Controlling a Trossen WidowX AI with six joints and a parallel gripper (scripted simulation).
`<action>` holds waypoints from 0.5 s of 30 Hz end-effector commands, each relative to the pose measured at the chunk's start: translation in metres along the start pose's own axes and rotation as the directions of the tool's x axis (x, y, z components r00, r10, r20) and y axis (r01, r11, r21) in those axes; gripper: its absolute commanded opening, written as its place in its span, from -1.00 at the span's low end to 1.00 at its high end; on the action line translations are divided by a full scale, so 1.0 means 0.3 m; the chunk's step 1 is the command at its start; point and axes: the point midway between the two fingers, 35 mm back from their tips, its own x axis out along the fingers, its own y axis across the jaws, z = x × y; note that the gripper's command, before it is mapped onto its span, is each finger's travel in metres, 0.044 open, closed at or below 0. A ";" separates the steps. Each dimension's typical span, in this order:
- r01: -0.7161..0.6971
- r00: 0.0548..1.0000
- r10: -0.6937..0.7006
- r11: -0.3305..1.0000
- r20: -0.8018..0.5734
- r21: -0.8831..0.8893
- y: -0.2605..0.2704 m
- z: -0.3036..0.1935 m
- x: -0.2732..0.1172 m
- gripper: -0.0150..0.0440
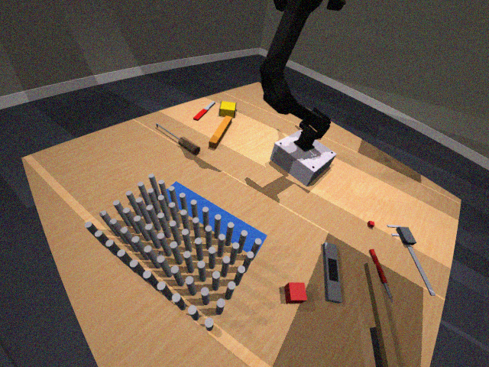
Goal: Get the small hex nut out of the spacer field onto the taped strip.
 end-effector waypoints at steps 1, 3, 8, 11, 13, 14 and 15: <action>0.006 1.000 -0.006 1.000 -0.004 0.002 -0.006 -0.003 0.002 0.95; 0.056 0.998 -0.056 0.998 -0.040 0.016 -0.051 -0.023 0.021 1.00; 0.248 0.956 -0.235 0.967 -0.178 0.053 -0.257 -0.135 0.072 1.00; 0.361 0.905 -0.334 0.930 -0.262 0.063 -0.390 -0.222 0.074 1.00; 0.437 0.861 -0.397 0.897 -0.316 0.065 -0.472 -0.282 0.059 1.00; 0.475 0.837 -0.427 0.878 -0.343 0.064 -0.512 -0.312 0.047 1.00; 0.511 0.810 -0.457 0.857 -0.368 0.062 -0.551 -0.341 0.032 1.00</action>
